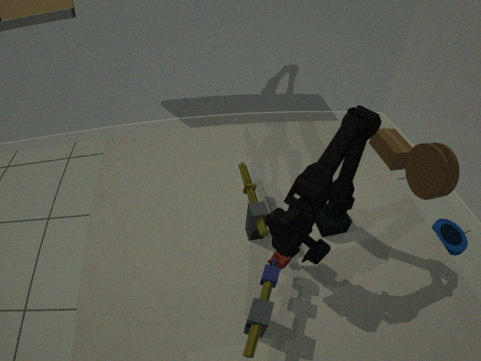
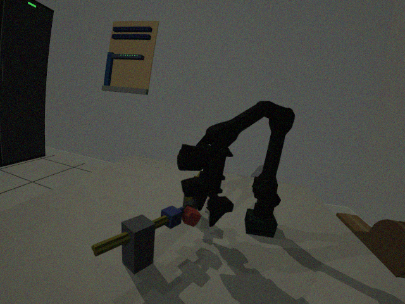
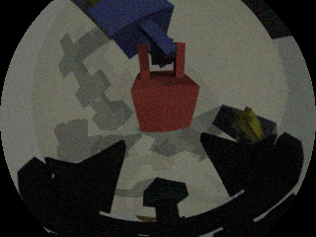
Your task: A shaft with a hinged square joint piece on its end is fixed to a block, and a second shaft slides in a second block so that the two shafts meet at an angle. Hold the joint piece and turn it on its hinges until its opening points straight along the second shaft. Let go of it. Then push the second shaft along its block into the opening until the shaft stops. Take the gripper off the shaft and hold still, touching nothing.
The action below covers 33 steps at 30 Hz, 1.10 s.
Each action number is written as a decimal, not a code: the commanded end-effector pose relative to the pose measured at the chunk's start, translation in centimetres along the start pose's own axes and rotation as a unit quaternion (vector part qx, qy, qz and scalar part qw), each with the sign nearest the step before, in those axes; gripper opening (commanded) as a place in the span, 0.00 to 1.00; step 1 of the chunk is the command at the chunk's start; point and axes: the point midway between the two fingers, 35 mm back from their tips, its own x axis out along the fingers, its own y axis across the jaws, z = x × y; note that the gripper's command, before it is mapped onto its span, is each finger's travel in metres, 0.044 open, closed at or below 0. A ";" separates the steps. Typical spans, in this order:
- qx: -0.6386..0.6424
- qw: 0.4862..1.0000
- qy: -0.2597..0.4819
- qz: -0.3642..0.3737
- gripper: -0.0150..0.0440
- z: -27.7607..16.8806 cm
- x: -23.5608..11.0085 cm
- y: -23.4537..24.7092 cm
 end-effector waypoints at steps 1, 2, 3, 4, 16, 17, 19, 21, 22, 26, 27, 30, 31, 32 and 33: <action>0.001 1.000 -0.003 -0.002 1.00 1.3 -0.1 -0.1; 0.000 1.000 -0.003 -0.002 1.00 1.7 -0.1 -0.1; -0.001 1.000 -0.003 -0.002 1.00 2.1 0.0 -0.1; -0.001 1.000 -0.003 -0.002 1.00 2.4 0.0 -0.1; -0.003 1.000 -0.002 -0.001 1.00 4.7 0.5 0.0; -0.003 1.000 -0.002 -0.001 1.00 4.7 0.7 0.0; -0.003 1.000 -0.002 -0.001 1.00 4.7 1.0 0.0; -0.003 1.000 -0.002 -0.001 1.00 4.7 1.3 0.0; -0.003 1.000 -0.002 -0.001 1.00 4.8 1.5 0.0; -0.003 1.000 -0.002 -0.001 1.00 4.8 2.1 0.0; -0.003 1.000 -0.002 -0.001 1.00 4.8 2.3 0.0; -0.003 1.000 -0.001 -0.001 1.00 4.8 2.8 -0.1; -0.003 1.000 -0.001 -0.001 1.00 4.8 2.9 -0.1; -0.003 1.000 -0.001 -0.001 1.00 4.8 3.0 -0.1; -0.003 1.000 -0.001 -0.001 1.00 4.8 3.0 -0.1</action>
